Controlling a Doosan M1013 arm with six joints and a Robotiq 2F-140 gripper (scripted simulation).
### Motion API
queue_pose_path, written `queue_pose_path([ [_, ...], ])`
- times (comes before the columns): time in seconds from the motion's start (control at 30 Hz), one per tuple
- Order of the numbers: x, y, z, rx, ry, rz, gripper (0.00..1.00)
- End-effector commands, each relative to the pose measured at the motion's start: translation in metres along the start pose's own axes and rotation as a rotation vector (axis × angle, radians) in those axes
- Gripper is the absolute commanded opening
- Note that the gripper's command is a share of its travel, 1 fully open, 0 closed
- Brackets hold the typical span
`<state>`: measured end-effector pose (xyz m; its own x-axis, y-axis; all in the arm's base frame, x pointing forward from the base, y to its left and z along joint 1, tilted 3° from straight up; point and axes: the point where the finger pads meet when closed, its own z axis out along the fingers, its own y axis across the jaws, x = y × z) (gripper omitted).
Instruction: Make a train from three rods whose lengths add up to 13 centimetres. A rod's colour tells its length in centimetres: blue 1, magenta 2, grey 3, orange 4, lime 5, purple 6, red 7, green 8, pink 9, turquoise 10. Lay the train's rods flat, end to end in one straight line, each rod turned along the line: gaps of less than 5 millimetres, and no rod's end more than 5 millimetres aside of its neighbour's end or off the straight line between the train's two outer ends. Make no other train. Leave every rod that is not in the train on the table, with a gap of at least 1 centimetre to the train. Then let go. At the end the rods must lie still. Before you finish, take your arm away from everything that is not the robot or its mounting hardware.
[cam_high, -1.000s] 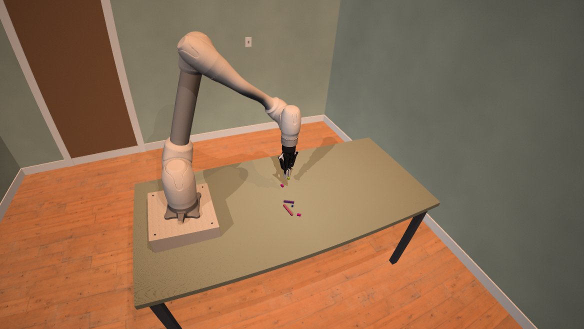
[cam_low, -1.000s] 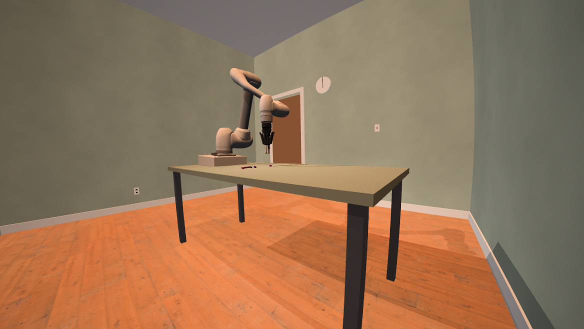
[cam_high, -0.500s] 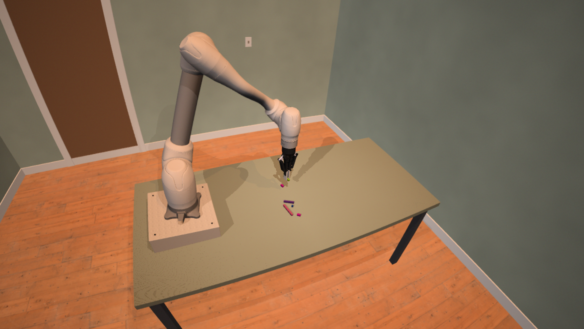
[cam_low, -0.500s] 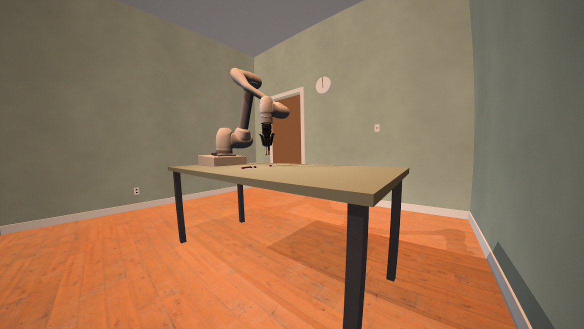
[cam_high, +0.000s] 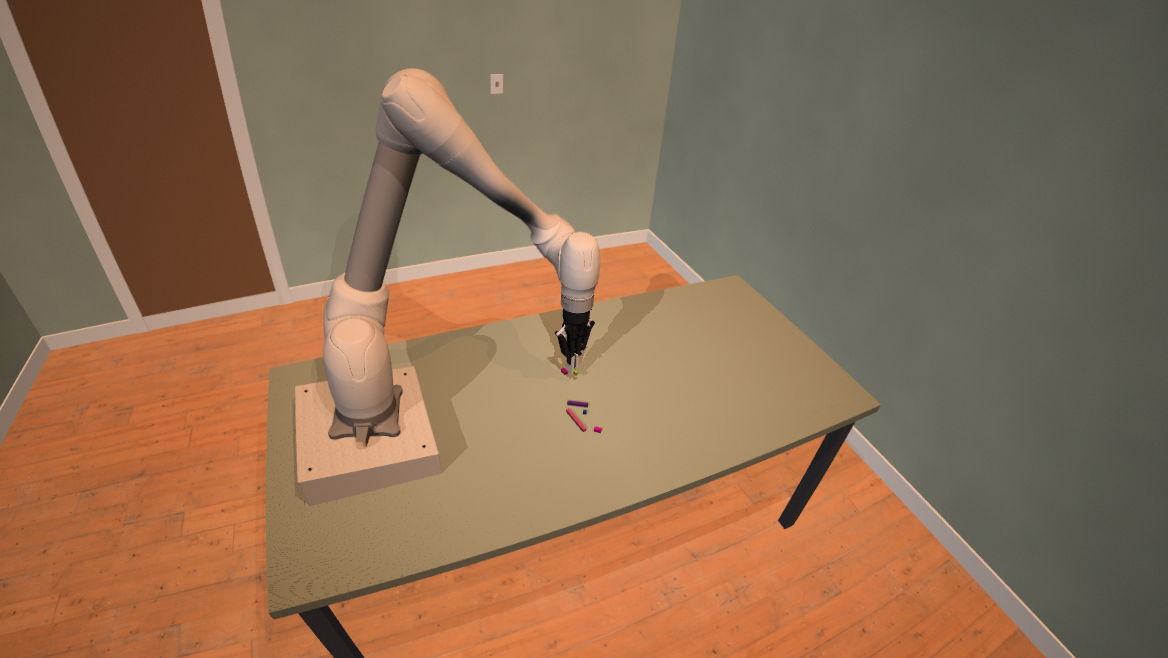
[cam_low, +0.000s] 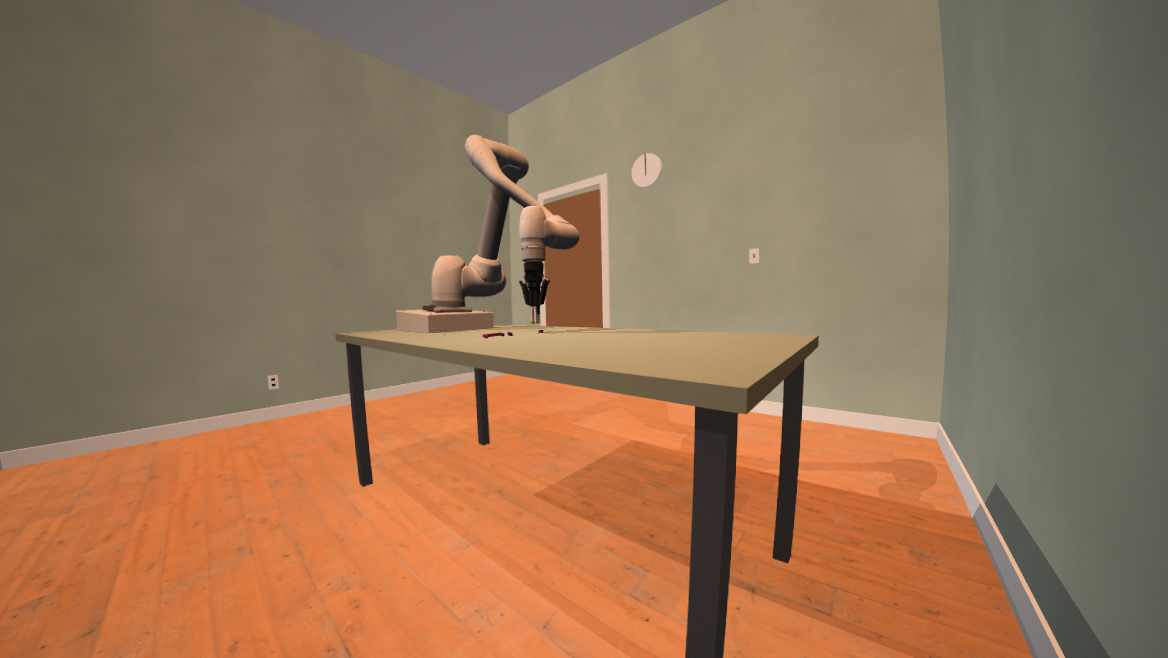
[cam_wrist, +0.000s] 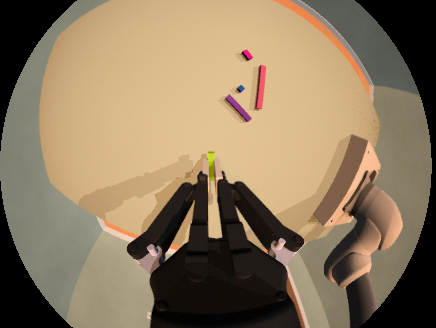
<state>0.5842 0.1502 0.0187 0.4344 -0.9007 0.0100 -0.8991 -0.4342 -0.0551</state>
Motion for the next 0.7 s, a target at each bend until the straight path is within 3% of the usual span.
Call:
queue_pose_path([
  [0.0, 0.0, 0.0, 0.015, 0.001, 0.0, 0.0, 0.03],
  [0.67, 0.0, -0.001, 0.026, 0.001, 0.0, 0.0, 0.03],
])
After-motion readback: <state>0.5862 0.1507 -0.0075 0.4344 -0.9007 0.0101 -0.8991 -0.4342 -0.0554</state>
